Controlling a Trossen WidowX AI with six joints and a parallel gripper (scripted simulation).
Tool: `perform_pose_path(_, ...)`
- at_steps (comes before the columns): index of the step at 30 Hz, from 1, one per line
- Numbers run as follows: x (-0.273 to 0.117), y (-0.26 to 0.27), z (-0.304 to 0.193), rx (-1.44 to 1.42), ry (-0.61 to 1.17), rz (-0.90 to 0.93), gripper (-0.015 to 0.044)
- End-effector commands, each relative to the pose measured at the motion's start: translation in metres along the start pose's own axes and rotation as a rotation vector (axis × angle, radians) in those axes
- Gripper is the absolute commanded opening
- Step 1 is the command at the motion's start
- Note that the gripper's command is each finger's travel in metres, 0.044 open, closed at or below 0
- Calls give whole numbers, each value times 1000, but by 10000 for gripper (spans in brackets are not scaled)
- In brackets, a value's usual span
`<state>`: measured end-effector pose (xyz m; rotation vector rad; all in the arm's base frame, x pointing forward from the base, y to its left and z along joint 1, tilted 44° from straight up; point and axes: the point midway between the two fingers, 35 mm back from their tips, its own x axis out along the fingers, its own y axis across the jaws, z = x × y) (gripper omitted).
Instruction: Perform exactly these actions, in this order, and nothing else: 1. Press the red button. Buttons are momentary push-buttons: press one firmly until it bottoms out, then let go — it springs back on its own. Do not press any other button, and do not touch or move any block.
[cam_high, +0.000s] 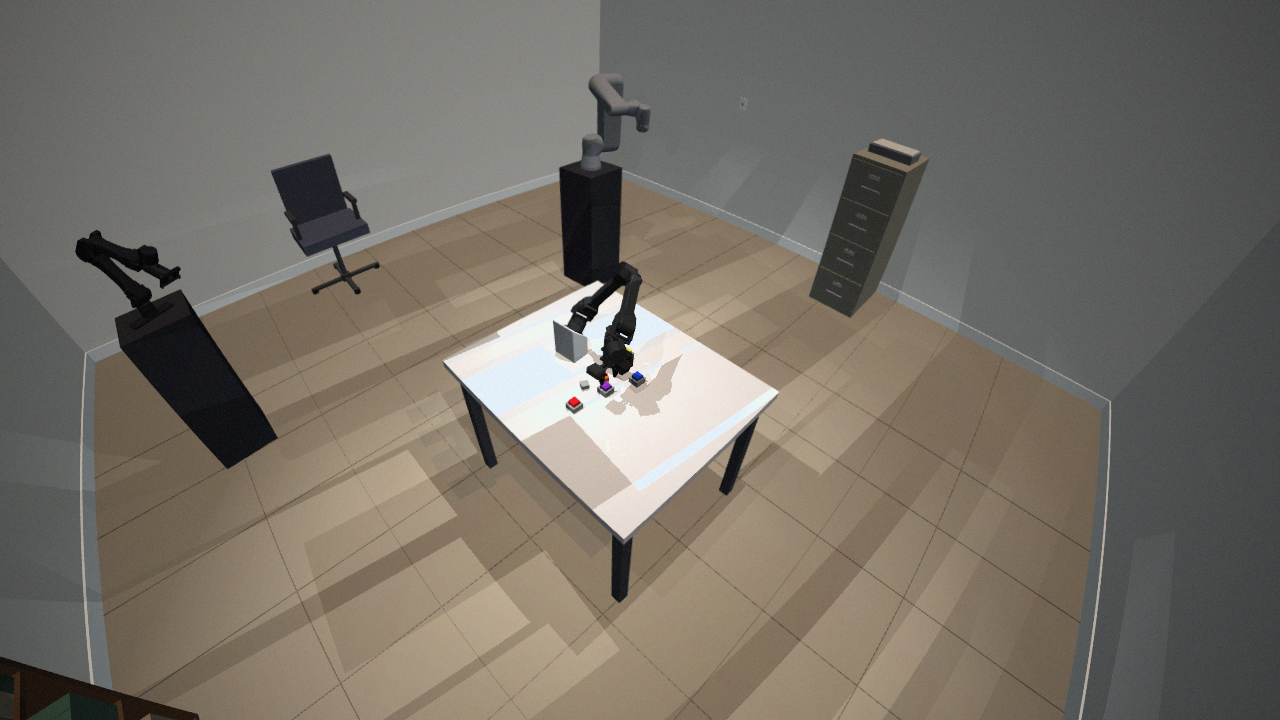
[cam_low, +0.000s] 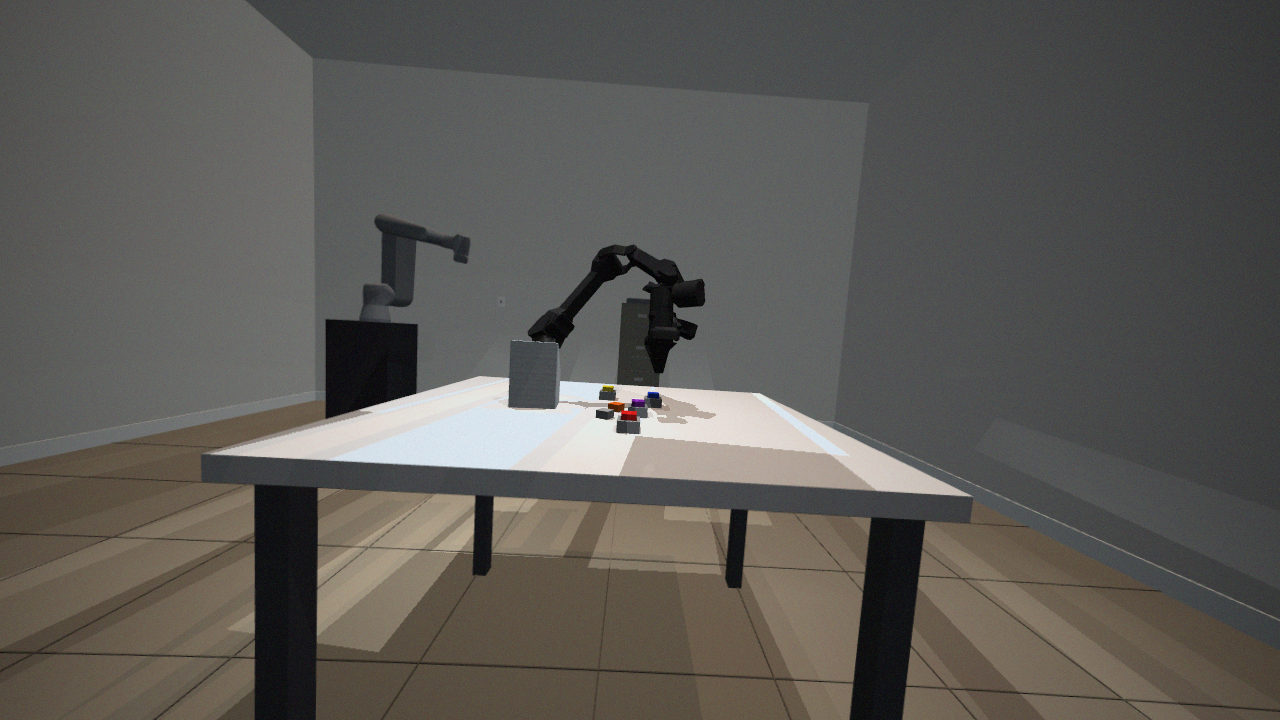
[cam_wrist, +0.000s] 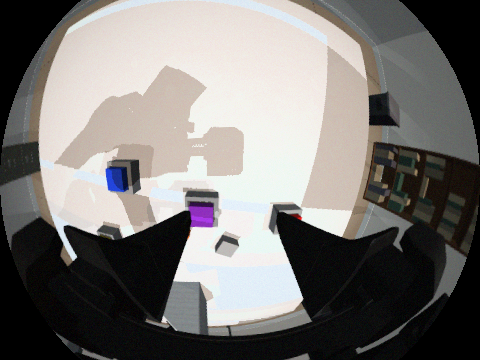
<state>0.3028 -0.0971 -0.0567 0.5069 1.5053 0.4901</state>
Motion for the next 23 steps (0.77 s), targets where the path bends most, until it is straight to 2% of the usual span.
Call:
perform_pose_path(1,-10,52,7,19,6,9,400)
perform_pose_path(7,-29,154,8,35,-7,37,400)
perform_pose_path(14,-45,262,-30,50,5,105,400)
perform_pose_path(18,-49,289,-48,53,16,129,400)
perform_pose_path(23,-49,290,-49,53,17,130,400)
